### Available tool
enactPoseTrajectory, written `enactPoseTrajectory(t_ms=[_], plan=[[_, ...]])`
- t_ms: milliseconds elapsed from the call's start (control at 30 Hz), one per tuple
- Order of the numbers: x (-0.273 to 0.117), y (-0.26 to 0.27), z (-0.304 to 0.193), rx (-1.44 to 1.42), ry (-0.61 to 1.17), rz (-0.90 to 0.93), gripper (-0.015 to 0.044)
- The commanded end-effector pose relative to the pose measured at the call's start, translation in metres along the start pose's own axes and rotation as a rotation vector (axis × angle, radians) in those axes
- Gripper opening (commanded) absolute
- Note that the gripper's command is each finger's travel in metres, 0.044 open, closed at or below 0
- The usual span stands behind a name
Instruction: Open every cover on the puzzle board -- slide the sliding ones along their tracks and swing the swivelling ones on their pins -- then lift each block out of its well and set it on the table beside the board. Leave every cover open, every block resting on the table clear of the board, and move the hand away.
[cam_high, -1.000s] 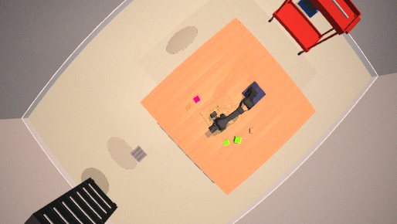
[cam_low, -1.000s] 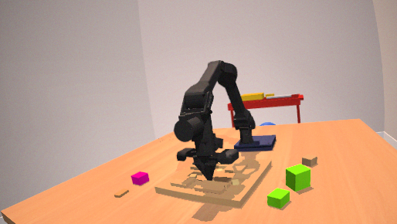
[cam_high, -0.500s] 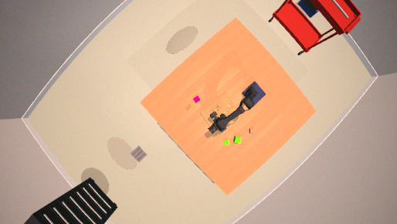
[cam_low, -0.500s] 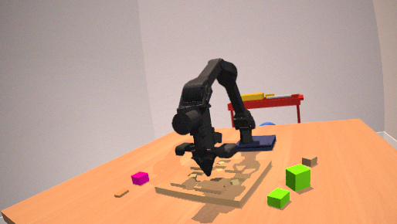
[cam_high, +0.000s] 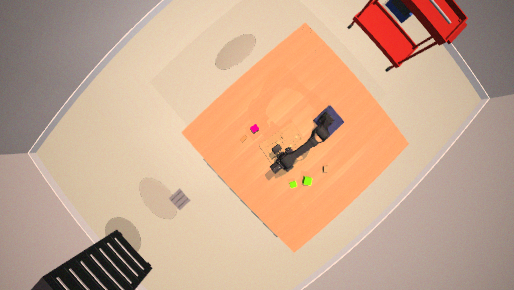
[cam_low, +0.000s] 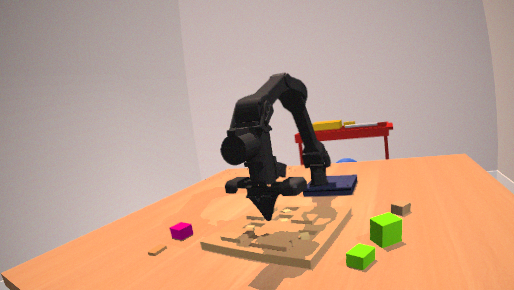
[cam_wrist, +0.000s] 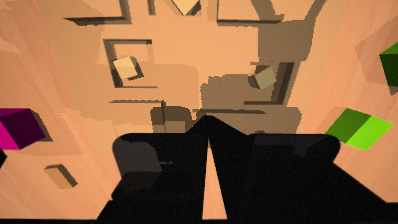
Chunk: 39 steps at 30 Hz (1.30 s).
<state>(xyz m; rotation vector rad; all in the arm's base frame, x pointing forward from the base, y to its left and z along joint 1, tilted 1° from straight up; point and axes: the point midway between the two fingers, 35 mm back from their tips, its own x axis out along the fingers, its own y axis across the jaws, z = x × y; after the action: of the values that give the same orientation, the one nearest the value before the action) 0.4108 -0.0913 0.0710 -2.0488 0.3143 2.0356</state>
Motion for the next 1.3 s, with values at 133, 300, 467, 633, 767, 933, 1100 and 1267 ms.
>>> enactPoseTrajectory(t_ms=[133, 300, 467, 633, 767, 933, 1100, 1267], plan=[[-0.005, 0.001, 0.002, 0.066, 0.000, 0.000, 0.0000], [-0.010, 0.008, 0.015, 0.553, 0.000, 0.001, 0.0000], [-0.015, 0.014, 0.031, 1.056, 0.000, 0.003, 0.0000], [-0.019, 0.020, 0.047, 1.559, 0.000, 0.006, 0.0000], [-0.021, 0.024, 0.059, 1.858, 0.001, 0.007, 0.0000], [-0.022, 0.027, 0.068, 2.141, 0.003, 0.008, 0.0000], [-0.023, 0.031, 0.078, 2.425, 0.004, 0.008, 0.0000], [-0.024, 0.033, 0.087, 2.707, 0.006, 0.008, 0.0000]])
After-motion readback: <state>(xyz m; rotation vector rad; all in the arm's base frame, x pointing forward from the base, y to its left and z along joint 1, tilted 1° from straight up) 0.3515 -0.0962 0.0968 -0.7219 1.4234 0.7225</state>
